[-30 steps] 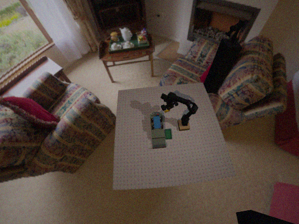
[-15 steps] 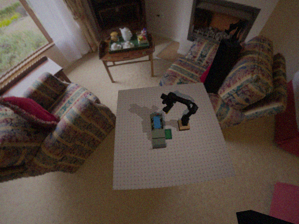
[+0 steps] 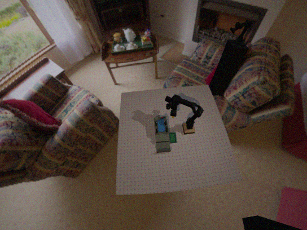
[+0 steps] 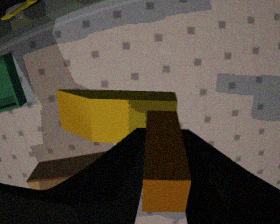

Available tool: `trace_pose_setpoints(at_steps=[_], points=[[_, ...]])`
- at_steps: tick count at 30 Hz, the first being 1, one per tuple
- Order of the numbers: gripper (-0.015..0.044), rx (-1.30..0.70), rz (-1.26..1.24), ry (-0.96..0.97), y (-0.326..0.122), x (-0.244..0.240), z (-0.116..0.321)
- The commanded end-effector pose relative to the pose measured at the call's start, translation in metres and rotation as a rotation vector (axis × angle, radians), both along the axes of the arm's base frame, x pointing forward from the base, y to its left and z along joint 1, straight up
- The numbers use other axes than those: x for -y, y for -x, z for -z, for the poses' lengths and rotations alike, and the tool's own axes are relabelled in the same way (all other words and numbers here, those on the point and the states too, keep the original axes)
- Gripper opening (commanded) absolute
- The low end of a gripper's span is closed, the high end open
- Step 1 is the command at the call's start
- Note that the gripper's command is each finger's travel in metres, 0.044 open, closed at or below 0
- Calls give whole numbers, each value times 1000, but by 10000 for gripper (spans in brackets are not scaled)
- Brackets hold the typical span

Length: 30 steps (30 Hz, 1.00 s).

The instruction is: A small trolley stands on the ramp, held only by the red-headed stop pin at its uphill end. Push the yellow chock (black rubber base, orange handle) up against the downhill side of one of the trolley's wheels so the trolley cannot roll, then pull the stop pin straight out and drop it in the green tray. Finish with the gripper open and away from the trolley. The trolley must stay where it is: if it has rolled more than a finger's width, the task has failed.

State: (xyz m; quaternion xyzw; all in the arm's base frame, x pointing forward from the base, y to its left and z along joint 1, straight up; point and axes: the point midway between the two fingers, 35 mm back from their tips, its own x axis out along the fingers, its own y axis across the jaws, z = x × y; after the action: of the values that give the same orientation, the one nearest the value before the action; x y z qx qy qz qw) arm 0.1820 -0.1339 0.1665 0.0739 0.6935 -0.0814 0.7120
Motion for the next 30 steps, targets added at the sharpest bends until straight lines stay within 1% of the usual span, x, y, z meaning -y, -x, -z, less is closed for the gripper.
trace_pose_setpoints(at_steps=[1,30], points=[[0,-6,-136,6,1,0,0],[0,-20,-1077,29,1,0,0]])
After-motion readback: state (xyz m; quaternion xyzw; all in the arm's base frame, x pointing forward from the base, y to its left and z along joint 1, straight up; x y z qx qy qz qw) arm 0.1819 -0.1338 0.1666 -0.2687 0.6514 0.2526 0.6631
